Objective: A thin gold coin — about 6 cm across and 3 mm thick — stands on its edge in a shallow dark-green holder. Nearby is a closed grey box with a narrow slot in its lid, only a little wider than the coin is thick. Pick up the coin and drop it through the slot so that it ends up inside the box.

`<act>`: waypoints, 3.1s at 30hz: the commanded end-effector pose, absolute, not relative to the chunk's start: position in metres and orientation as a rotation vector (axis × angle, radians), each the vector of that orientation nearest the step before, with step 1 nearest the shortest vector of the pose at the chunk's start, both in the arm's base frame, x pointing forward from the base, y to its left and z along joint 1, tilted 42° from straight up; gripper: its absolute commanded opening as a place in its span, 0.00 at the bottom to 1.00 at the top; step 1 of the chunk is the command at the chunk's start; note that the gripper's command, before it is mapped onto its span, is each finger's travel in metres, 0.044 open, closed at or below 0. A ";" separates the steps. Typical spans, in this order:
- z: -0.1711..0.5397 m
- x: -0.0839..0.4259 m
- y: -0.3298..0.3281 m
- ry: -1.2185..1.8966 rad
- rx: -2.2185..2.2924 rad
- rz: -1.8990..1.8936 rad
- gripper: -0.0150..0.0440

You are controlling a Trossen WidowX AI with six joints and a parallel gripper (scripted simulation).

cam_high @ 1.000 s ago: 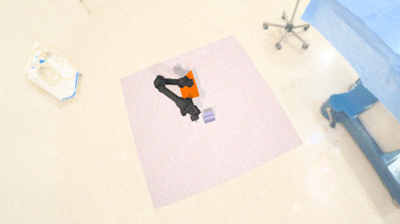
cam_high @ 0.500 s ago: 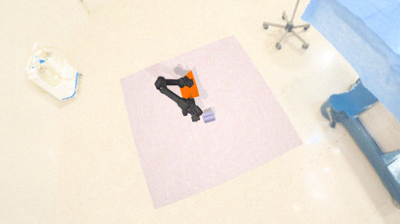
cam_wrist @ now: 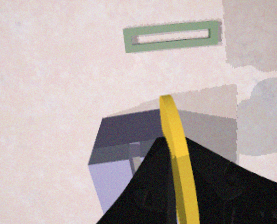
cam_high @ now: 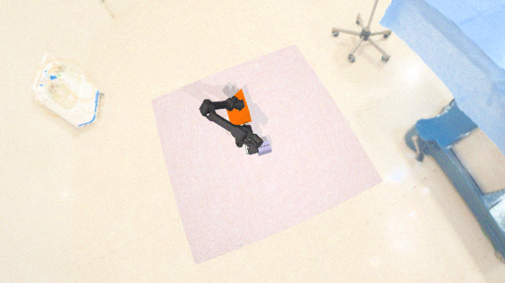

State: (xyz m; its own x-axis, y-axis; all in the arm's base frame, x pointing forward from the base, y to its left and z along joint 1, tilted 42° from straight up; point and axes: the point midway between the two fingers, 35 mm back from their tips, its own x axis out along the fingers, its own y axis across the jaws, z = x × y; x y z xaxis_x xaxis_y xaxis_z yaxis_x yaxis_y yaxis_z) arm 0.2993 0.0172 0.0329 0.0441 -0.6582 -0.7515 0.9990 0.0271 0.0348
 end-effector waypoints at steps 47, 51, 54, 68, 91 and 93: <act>-0.014 0.320 0.069 0.641 0.682 -1.427 0.25; -0.015 0.321 0.070 0.639 0.685 -1.428 0.25; -0.016 0.320 0.072 0.638 0.687 -1.429 0.25; -0.017 0.320 0.068 0.640 0.681 -1.425 0.25; -0.024 0.320 0.061 0.642 0.678 -1.424 0.25; -0.024 0.320 0.061 0.642 0.678 -1.424 0.25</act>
State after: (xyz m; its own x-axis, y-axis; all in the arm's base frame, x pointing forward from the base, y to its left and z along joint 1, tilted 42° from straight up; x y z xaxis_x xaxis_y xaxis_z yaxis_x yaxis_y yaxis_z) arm 0.3201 0.0632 -0.0232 0.0486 -0.6552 -0.7539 0.9988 0.0269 0.0410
